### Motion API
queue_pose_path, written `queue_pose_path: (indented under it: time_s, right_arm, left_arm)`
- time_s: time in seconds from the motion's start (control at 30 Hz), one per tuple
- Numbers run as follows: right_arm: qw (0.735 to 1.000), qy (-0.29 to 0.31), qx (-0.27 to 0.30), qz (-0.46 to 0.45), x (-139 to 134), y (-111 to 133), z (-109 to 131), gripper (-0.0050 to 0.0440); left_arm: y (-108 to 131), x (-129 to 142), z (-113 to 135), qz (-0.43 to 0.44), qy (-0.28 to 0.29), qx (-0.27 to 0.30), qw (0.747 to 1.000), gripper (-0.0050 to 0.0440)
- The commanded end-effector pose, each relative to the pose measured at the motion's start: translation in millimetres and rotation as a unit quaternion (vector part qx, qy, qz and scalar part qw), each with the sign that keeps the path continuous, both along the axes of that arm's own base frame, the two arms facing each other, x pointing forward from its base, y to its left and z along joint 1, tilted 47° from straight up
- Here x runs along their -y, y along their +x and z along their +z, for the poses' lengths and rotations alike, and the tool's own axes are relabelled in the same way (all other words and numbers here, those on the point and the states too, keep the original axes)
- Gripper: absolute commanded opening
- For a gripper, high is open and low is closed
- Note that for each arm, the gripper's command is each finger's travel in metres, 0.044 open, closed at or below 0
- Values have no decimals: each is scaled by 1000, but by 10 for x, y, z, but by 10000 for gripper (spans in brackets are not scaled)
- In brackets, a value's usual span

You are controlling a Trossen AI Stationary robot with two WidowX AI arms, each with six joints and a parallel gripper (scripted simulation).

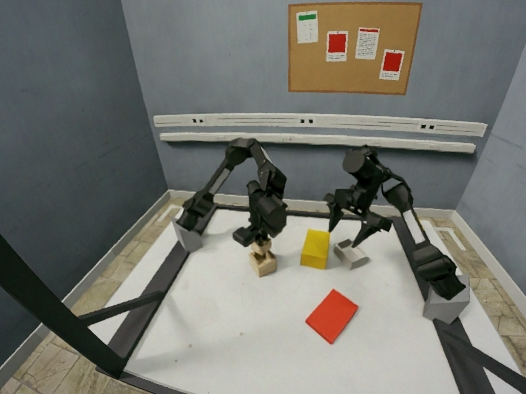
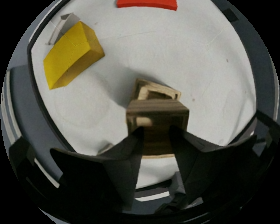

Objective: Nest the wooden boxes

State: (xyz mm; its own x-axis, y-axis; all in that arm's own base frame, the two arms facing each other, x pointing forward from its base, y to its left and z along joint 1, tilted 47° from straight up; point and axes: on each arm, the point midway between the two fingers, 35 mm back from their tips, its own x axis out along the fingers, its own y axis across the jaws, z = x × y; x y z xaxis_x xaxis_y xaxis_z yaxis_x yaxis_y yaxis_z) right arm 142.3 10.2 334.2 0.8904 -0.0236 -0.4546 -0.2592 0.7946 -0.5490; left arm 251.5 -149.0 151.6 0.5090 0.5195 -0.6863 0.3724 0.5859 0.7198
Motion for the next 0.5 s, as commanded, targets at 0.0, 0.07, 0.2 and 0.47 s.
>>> queue_pose_path:
  time_s: [0.0,0.07,0.2,0.47]
  right_arm:
    - [996,7,53,71,191,-148,338,400]
    - [992,6,80,97,326,-211,459,400]
    - [987,6,107,122,475,-271,563,400]
    - [961,5,208,182,1186,-426,802,400]
  left_arm:
    - [11,35,40,-2,-6,6,1000,198]
    - [11,35,40,-2,-6,6,1000,198]
    - [11,35,40,-2,-6,6,1000,198]
    - [11,35,40,-2,-6,6,1000,198]
